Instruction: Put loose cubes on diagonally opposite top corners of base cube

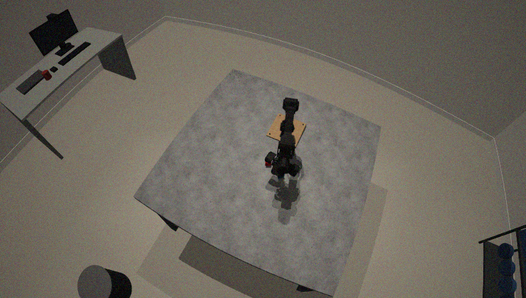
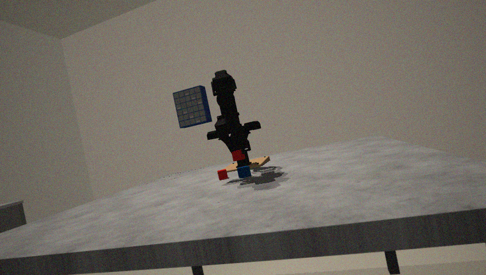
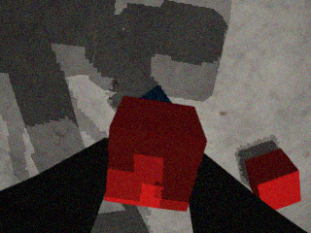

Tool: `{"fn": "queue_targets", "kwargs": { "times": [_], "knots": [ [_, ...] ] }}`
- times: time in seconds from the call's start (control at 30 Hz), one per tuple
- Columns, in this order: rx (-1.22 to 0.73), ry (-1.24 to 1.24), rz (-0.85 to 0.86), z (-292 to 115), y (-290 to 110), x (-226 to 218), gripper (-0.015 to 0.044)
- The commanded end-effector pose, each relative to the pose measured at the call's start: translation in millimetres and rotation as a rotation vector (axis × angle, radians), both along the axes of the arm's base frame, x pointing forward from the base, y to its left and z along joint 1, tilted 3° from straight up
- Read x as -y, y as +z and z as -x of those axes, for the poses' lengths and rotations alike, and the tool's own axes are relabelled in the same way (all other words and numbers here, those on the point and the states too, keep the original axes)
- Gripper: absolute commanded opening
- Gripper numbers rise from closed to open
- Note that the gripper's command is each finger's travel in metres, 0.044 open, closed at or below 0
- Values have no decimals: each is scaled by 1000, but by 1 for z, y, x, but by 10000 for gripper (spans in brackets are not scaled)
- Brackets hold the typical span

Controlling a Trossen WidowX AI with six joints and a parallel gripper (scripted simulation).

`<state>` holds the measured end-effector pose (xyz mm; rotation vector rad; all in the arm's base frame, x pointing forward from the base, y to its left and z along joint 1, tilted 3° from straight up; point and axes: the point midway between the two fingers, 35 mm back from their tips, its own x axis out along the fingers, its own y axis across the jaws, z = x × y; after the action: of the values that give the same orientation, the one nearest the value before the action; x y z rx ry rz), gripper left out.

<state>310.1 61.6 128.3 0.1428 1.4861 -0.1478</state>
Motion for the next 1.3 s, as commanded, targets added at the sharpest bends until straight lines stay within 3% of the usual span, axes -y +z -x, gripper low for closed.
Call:
{"fn": "queue_targets", "kwargs": {
  "times": [0.0,0.6,1.27],
  "knots": [
    [3,7,5,0,0,0,105],
    [2,9,6,-2,-26,1,105],
    [2,6,5,-2,-28,1,105]
  ]
}}
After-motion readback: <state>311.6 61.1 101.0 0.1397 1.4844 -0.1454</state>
